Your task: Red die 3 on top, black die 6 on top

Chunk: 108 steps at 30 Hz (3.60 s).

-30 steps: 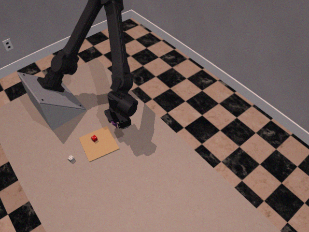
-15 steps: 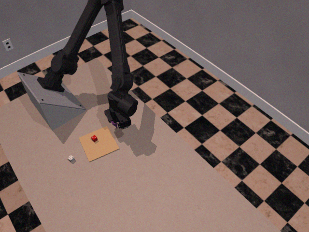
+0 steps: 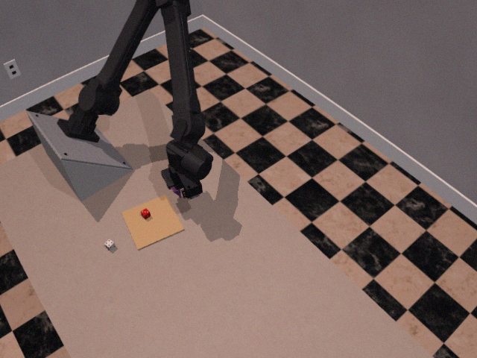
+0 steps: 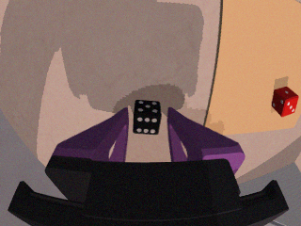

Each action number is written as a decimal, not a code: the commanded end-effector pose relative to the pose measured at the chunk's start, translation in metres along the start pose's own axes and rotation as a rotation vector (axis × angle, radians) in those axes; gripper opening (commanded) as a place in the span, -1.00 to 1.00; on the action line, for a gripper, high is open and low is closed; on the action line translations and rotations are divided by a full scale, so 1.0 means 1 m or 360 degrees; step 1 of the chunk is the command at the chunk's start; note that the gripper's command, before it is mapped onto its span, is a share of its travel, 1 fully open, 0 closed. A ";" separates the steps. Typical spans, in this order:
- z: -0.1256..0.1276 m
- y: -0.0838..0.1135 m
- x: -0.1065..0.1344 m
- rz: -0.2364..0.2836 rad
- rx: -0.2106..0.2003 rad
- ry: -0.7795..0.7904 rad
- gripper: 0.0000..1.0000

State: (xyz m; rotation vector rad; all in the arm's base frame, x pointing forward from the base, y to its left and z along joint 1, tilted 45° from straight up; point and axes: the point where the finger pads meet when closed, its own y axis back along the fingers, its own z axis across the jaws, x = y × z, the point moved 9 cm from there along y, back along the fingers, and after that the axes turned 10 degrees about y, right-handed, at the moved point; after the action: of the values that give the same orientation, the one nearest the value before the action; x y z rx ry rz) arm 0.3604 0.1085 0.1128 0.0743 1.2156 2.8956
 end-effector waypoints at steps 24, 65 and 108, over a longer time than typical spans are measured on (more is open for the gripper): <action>-0.001 -0.001 -0.003 -0.0020 0.0002 -0.0007 -0.69; 0.011 0.106 -0.007 -0.0026 0.0003 0.0060 -0.69; -0.124 0.096 -0.056 -0.0004 -0.0001 0.0501 -0.69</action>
State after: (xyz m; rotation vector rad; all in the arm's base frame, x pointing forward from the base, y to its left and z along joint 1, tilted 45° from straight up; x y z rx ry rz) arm 0.4110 -0.0538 0.0977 -0.3801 1.2530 2.9773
